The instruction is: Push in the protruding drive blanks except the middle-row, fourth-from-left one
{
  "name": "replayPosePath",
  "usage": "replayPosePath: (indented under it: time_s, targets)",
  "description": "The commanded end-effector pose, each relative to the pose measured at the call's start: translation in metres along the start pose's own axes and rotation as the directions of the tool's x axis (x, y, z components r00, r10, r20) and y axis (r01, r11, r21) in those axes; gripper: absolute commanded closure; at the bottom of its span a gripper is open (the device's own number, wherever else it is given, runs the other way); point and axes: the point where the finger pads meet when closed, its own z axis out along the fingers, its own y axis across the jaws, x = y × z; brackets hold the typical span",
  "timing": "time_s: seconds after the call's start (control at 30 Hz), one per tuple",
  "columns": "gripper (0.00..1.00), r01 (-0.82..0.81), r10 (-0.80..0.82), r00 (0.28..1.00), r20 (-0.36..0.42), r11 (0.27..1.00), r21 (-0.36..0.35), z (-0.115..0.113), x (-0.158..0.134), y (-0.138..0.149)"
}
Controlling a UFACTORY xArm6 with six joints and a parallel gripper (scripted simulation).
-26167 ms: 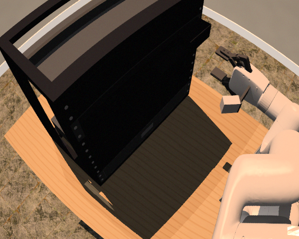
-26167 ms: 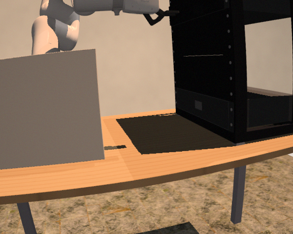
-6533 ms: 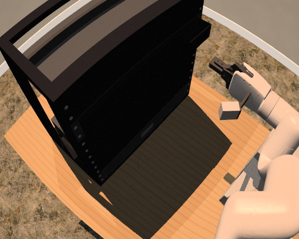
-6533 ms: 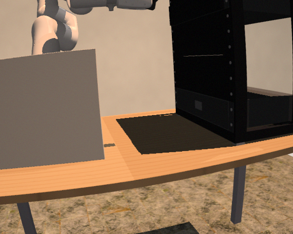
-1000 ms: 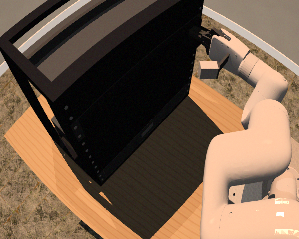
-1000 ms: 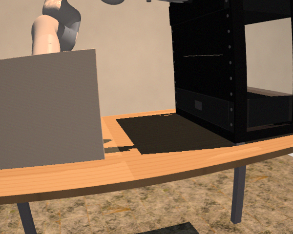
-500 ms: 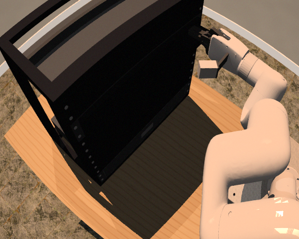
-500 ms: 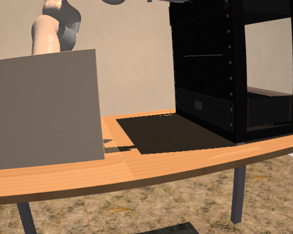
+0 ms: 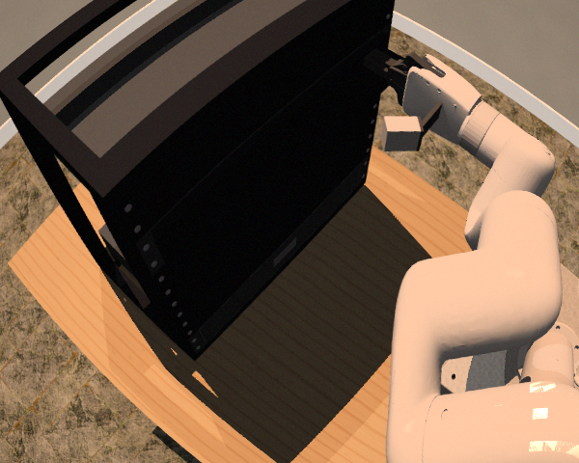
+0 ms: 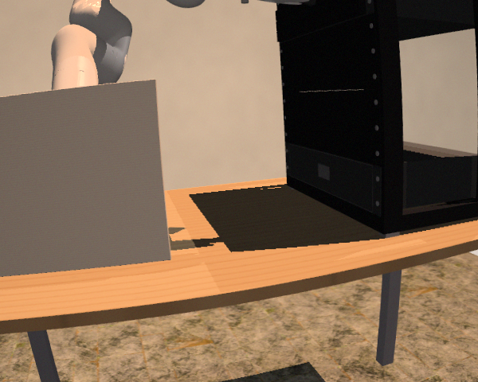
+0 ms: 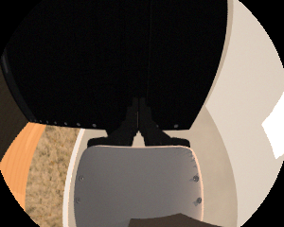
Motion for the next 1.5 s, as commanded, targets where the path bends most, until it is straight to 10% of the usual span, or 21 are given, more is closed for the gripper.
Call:
replayPosePath:
  time_s: [0.0,0.6,1.47]
  targets:
    - [1.0,0.003,-0.003,1.0,-0.003,1.0,-0.001,0.003,0.001,0.002]
    - [1.0,0.003,-0.003,1.0,-0.003,1.0,-0.001,-0.001,0.001,0.002]
    - [1.0,0.003,-0.003,1.0,-0.003,1.0,-0.001,-0.092,0.001,0.002]
